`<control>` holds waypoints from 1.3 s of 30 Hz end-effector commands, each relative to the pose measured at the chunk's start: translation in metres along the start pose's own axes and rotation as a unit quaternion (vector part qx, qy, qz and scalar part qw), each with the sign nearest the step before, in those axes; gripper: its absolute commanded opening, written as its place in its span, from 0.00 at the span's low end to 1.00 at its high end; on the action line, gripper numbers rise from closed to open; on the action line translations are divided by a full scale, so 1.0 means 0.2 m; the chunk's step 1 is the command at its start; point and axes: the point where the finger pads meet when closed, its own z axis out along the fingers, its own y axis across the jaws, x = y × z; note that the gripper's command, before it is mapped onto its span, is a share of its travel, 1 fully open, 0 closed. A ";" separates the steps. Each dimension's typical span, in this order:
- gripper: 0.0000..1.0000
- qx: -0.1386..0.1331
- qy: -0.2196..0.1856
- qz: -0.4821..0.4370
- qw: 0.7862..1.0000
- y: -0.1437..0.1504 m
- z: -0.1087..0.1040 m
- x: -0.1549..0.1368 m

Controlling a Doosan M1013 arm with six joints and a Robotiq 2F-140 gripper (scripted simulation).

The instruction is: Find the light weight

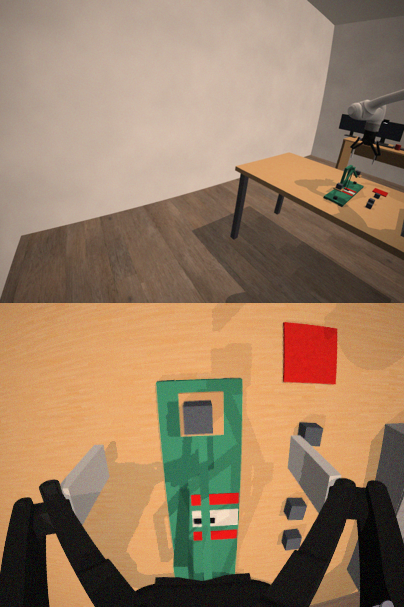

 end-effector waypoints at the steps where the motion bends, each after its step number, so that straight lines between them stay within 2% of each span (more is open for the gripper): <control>1: 1.00 -0.001 0.001 0.001 1.000 0.00 -0.02 0.01; 30: 1.00 -0.001 0.001 0.001 1.000 0.00 -0.03 0.01; 35: 1.00 -0.001 0.001 0.001 1.000 0.00 -0.05 0.01; 39: 1.00 -0.001 0.001 0.001 1.000 0.00 -0.14 0.01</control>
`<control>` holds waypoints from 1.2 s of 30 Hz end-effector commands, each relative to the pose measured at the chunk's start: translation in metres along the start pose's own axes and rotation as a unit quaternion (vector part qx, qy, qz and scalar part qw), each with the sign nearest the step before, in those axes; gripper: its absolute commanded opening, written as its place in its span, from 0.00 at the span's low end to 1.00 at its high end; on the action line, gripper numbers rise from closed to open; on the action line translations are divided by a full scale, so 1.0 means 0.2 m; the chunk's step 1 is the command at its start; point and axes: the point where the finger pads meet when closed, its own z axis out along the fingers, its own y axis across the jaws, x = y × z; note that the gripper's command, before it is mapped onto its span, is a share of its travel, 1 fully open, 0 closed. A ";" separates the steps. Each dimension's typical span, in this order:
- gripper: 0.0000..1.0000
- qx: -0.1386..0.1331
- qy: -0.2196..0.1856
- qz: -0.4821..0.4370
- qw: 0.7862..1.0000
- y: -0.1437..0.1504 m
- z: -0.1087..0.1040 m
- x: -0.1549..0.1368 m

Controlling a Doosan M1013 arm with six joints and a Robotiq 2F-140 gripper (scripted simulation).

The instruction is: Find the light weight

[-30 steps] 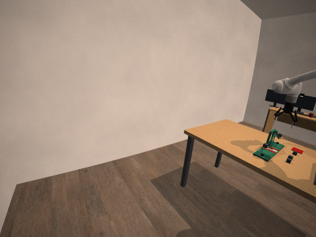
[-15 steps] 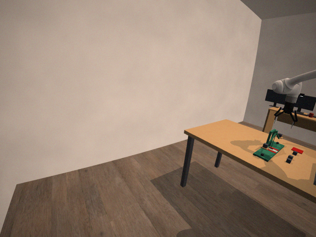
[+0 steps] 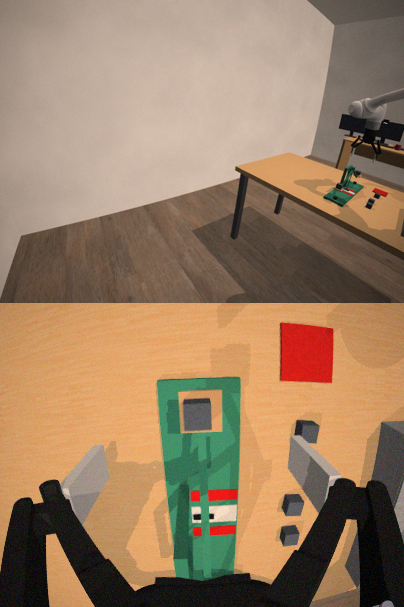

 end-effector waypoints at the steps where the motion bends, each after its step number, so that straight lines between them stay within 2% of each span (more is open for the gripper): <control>1: 1.00 0.000 0.002 0.001 1.000 0.00 -0.11 0.01; 10: 1.00 0.000 0.002 0.001 1.000 0.00 -0.36 0.01; 21: 1.00 0.000 0.002 0.001 1.000 0.01 -0.39 0.01; 29: 1.00 0.000 0.002 0.001 1.000 0.13 -0.38 -0.05; 36: 1.00 0.000 0.002 0.001 1.000 0.41 -0.38 -0.18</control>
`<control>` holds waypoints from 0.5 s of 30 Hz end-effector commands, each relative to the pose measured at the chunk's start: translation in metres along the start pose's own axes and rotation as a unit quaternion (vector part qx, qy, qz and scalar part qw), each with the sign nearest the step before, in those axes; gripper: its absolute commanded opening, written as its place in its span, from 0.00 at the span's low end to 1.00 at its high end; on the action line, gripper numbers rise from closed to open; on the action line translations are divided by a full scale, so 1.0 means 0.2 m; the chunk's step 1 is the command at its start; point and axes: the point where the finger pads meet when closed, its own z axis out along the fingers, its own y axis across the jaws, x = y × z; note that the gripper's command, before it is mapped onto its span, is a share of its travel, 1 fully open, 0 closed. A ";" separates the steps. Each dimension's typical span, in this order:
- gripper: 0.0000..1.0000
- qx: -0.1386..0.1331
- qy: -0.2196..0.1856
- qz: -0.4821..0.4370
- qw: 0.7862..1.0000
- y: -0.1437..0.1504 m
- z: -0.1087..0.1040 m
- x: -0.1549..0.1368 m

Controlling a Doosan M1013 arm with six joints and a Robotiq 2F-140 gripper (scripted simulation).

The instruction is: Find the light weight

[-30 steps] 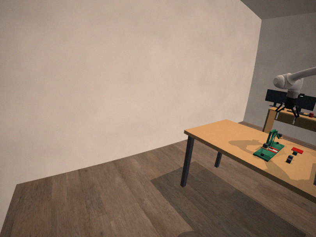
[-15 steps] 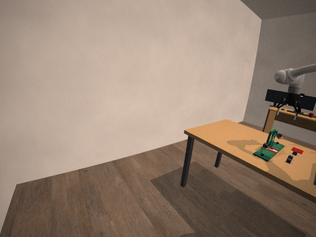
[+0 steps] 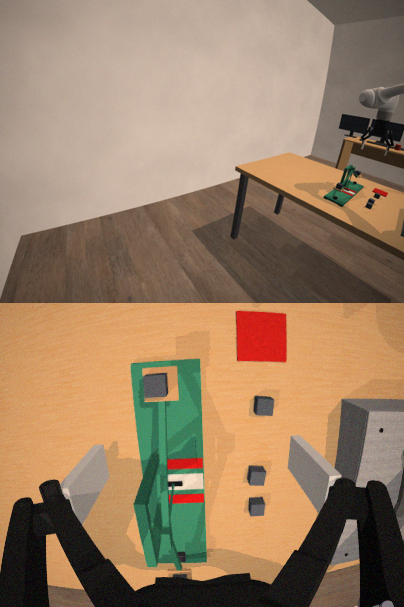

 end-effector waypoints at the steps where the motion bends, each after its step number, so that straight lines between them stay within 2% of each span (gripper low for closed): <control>1: 1.00 -0.001 0.002 0.001 1.000 0.18 -0.01 -0.07; 8: 1.00 -0.001 0.002 0.001 1.000 0.46 -0.01 -0.20; 10: 1.00 -0.001 0.002 0.001 1.000 0.46 -0.01 -0.20; 15: 1.00 -0.001 0.002 0.001 1.000 0.57 -0.01 -0.25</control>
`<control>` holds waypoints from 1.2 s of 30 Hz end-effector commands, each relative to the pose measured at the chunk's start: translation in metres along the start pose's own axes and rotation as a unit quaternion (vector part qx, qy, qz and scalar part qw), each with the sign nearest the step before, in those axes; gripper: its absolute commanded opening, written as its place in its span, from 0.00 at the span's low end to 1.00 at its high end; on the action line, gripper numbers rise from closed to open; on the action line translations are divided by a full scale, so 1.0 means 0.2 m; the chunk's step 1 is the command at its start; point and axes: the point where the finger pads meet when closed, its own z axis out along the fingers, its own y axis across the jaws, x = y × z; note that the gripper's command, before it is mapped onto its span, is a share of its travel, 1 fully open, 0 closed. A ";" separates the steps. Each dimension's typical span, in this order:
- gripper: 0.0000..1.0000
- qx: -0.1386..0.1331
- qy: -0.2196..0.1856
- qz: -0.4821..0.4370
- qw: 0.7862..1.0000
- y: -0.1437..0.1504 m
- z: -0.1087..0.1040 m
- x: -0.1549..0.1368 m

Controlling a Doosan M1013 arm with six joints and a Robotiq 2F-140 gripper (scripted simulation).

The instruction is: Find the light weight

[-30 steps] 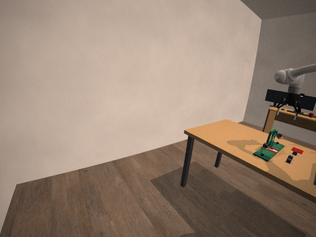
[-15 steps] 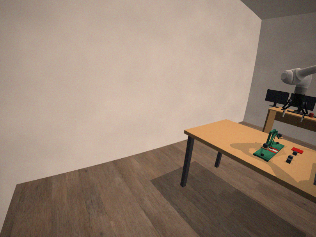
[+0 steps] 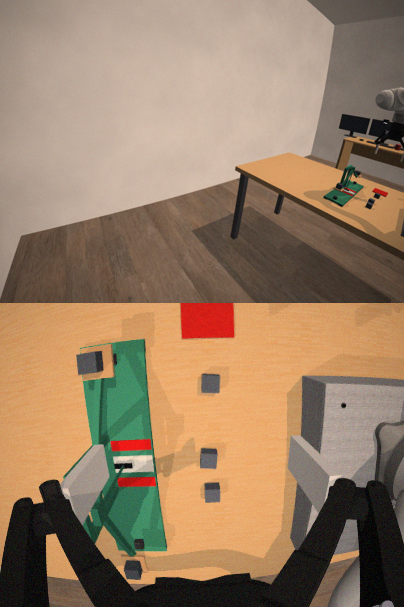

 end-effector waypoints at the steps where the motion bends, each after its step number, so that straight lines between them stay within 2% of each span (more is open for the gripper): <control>1: 1.00 -0.005 0.000 0.000 1.000 0.10 0.00 -0.04; 36: 1.00 -0.005 0.000 0.000 1.000 0.12 0.00 -0.05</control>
